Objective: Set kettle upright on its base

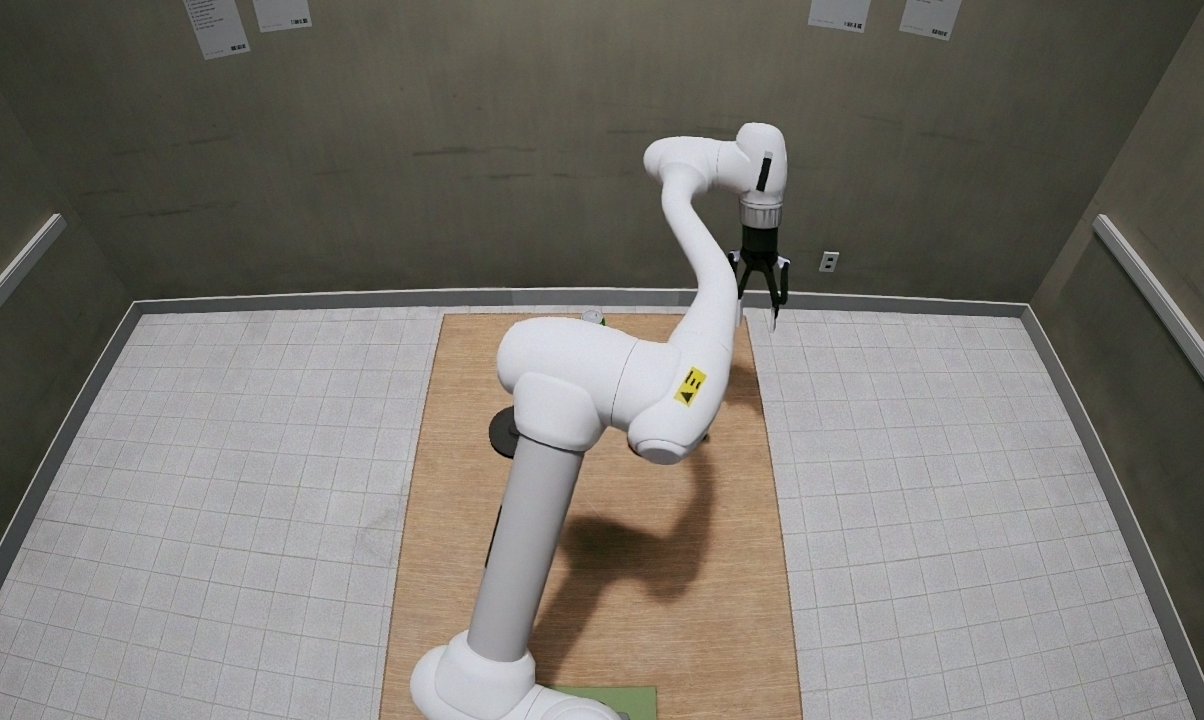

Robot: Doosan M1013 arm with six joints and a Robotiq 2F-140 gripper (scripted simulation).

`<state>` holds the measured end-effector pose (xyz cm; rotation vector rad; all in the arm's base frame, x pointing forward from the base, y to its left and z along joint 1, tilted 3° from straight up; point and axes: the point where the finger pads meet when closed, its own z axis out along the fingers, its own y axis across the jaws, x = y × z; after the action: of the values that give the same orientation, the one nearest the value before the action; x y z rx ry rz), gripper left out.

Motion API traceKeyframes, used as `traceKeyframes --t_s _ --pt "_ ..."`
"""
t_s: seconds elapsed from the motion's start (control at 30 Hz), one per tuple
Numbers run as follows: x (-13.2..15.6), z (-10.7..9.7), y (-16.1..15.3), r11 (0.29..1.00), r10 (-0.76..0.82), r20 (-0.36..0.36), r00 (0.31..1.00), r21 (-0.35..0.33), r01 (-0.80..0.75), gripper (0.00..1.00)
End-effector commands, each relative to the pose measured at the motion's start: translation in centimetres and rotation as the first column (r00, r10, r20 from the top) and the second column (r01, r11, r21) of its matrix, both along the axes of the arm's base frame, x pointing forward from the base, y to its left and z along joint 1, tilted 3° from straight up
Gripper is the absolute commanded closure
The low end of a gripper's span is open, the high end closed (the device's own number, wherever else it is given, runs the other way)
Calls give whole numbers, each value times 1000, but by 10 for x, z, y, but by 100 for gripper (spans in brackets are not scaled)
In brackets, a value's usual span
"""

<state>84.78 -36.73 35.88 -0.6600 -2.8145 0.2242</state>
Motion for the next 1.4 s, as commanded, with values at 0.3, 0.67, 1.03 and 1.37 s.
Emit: traceKeyframes --t_s 0.3,0.67,1.03,1.37 --pt "-9 1 25 920 379 45 924 89 -381 48" --pt "-19 -2 48 740 652 97 752 136 -659 48" --pt "-37 -9 79 408 888 164 430 151 -900 48" --pt "-52 -15 101 144 965 201 170 138 -980 48"
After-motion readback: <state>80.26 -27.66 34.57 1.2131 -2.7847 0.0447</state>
